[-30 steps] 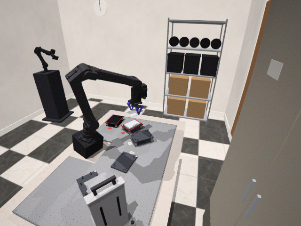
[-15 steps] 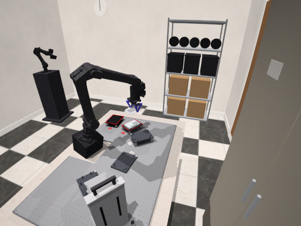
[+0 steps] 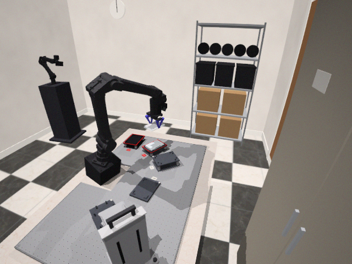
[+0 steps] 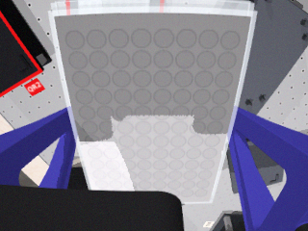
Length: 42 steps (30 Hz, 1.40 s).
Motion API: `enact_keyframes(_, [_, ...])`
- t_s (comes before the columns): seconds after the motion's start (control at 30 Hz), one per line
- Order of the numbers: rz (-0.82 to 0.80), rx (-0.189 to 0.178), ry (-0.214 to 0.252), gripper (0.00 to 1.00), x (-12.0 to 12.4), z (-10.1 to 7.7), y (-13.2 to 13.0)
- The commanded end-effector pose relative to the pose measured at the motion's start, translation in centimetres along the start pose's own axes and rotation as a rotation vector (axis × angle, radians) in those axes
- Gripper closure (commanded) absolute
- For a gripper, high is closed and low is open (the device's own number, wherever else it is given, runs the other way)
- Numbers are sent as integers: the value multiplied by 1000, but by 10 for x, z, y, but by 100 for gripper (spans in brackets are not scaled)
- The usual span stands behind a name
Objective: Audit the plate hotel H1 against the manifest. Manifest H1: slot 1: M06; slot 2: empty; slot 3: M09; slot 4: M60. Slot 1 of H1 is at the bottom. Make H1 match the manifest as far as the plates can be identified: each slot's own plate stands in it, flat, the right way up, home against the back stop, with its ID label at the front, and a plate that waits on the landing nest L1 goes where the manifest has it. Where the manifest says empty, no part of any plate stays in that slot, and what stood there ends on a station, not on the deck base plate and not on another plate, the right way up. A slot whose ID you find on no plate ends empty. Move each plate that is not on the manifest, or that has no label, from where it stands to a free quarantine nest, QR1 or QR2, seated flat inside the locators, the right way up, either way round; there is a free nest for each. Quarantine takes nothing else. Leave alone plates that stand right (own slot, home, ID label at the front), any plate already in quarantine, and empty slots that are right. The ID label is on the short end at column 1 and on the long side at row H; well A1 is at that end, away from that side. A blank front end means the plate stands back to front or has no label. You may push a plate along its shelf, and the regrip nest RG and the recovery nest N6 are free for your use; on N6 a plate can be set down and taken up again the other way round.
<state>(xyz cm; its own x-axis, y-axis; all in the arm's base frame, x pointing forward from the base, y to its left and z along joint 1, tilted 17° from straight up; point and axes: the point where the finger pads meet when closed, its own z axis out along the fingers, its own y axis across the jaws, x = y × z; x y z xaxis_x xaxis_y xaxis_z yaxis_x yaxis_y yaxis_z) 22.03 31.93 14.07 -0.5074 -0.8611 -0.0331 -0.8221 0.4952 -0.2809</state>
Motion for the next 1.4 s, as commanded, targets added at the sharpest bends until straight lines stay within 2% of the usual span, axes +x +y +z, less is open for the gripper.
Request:
enact_keyframes(0.0, [-106, 3, -13, 14, -4, -1, 14])
enact_keyframes(0.23, [-268, 3, -17, 14, -2, -2, 38])
enact_keyframes(0.33, [-283, 3, -20, 14, -2, -3, 38])
enact_keyframes(0.57, [-456, 2, -15, 14, 0, -1, 65])
enact_keyframes(0.8, [-441, 0, -14, 14, 2, -1, 89])
enact_keyframes(0.87, [-441, 0, -14, 14, 2, -1, 89])
enact_keyframes(0.9, [-430, -2, -32, 14, 2, -8, 88])
enact_keyframes(0.97, [-441, -2, -16, 14, 2, -2, 99])
enact_keyframes(1.17, [-426, -10, -68, 14, -16, -21, 122])
enact_keyframes(1.37, [-426, -11, -67, 14, -15, -21, 142])
